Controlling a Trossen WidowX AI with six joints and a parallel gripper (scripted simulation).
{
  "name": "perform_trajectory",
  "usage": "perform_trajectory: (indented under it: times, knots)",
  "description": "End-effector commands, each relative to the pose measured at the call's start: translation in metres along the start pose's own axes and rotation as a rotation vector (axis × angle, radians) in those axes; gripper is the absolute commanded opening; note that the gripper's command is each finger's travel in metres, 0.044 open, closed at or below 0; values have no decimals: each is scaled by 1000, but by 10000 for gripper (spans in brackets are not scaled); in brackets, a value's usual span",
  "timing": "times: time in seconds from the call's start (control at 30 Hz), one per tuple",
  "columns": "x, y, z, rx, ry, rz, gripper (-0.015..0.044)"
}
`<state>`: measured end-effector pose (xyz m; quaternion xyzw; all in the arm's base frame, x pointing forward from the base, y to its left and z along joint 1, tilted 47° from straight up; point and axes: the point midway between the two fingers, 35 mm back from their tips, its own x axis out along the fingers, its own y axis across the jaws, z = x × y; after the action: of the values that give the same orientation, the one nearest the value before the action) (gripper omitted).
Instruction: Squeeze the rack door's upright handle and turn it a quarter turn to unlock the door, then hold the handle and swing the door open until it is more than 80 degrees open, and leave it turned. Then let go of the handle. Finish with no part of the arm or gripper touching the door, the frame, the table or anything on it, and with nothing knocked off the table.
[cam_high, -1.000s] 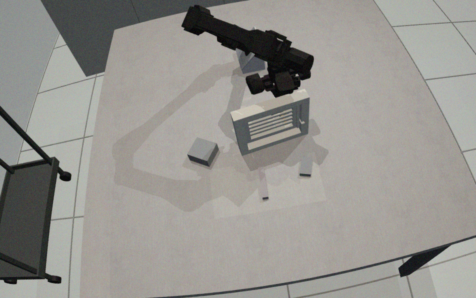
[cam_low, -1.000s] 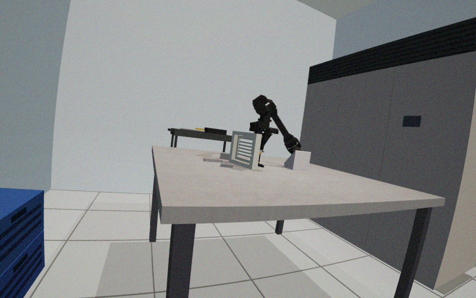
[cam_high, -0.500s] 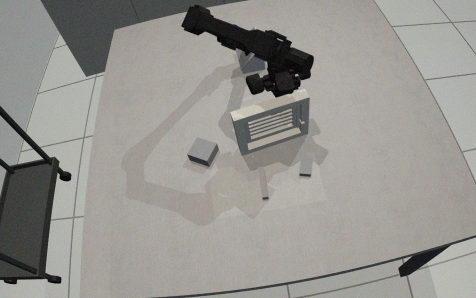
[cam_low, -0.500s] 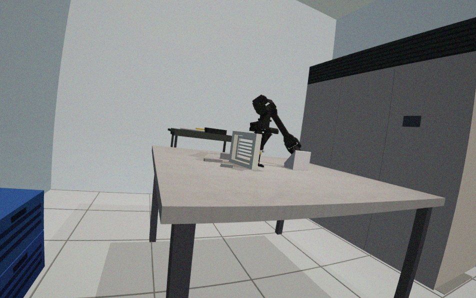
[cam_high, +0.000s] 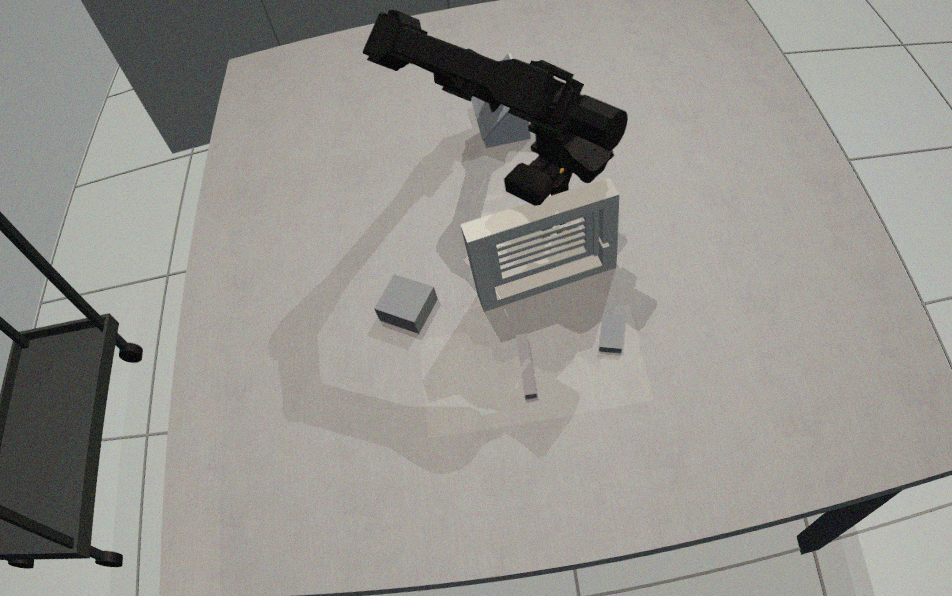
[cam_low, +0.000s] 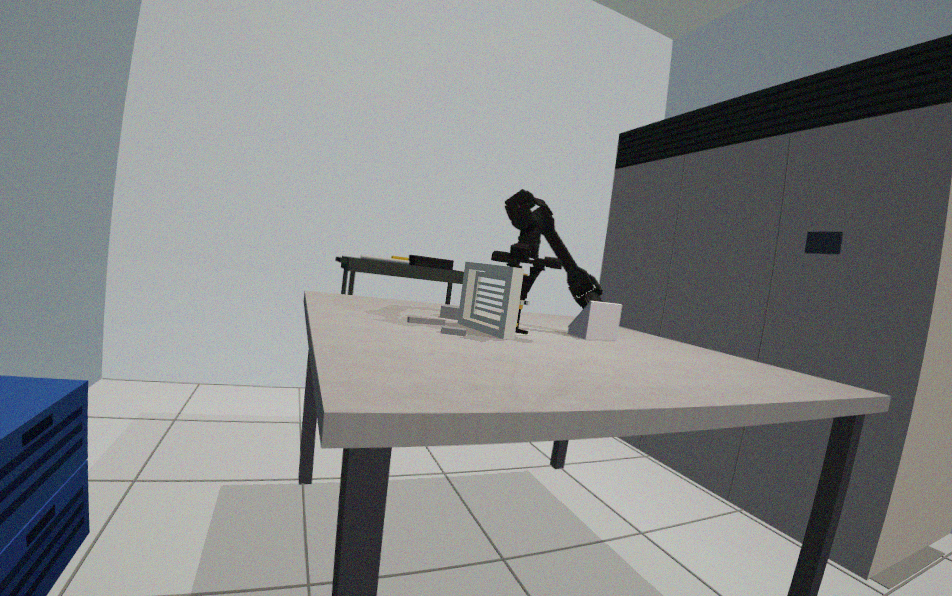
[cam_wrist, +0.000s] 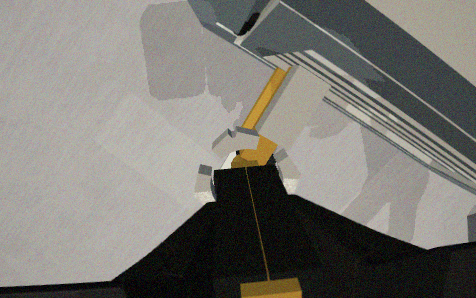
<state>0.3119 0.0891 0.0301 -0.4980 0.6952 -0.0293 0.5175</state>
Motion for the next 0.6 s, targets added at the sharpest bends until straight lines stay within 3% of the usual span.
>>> perform_trajectory:
  times: [0.0, 0.57]
  knots:
    - [0, 0, 0, -204, -1, -2, 22]
    - [0, 0, 0, -1042, 0, -2, 22]
